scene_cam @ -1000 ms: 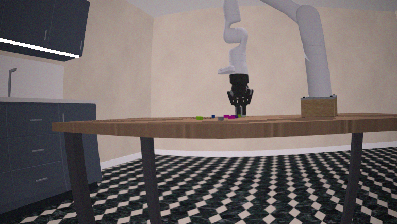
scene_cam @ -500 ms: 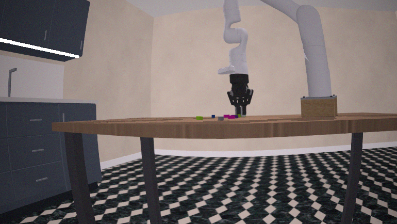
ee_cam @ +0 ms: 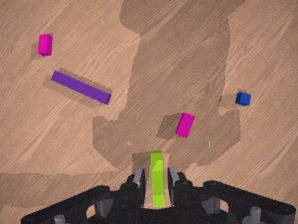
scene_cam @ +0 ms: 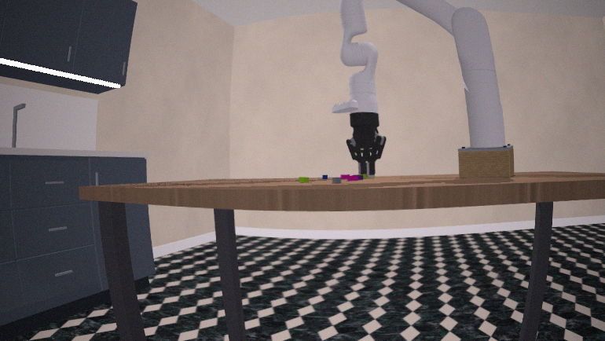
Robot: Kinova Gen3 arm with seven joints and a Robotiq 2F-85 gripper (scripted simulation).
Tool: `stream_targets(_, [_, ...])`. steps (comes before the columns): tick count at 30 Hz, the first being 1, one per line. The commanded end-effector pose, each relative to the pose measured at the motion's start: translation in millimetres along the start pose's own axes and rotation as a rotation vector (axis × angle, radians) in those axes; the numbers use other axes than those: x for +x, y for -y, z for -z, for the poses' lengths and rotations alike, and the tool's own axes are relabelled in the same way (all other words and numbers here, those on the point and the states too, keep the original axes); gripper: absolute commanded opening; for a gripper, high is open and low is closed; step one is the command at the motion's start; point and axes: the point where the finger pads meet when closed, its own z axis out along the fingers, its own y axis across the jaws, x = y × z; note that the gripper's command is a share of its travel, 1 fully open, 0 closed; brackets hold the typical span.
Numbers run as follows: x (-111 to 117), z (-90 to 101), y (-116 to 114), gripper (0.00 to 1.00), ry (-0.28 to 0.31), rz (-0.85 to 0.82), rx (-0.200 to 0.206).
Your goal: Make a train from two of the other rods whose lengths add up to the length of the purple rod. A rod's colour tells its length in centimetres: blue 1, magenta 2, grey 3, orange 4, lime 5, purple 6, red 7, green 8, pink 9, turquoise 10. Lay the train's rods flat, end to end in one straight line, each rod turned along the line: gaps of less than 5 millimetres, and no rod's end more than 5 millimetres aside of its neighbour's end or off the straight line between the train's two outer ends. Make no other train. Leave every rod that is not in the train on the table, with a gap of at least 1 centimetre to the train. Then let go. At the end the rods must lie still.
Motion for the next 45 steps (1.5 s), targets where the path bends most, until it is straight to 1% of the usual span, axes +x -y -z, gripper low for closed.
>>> stream_targets(1, [-0.7, -0.5, -3.4, 0.05, 0.003, 0.006, -0.008])
stream_targets(35, [-0.7, -0.1, -3.4, 0.05, 0.003, 0.006, -0.007])
stream_targets(43, [-1.0, 6.8, -2.3, 0.05, 0.003, 0.006, -0.006])
stream_targets(45, [-1.1, 11.8, -1.7, 0.05, 0.003, 0.005, -0.005])
